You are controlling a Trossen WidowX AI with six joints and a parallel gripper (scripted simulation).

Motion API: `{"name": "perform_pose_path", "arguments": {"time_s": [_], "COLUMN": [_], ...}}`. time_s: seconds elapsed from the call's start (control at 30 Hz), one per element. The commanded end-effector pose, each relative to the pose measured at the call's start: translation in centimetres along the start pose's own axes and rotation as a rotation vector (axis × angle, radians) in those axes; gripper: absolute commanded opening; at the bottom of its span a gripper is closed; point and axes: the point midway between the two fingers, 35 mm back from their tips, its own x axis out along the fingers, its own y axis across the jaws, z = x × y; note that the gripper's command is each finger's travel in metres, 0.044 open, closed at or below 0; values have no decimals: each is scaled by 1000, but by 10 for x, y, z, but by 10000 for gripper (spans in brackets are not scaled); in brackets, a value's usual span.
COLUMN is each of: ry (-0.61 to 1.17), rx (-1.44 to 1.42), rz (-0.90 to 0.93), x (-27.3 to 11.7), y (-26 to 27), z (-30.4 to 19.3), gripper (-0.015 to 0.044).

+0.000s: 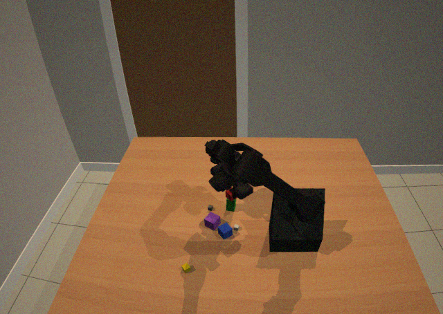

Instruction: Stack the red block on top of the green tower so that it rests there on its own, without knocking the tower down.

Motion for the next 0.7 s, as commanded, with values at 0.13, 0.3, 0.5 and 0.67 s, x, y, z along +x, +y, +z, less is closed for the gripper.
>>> {"name": "perform_pose_path", "arguments": {"time_s": [0.13,0.3,0.5,0.67], "ry": [0,0,0,0], "rx": [0,0,0,0], "rz": [0,0,0,0], "x": [0,0,0,0], "y": [0,0,0,0], "z": [0,0,0,0], "gripper": [105,236,394,440]}}
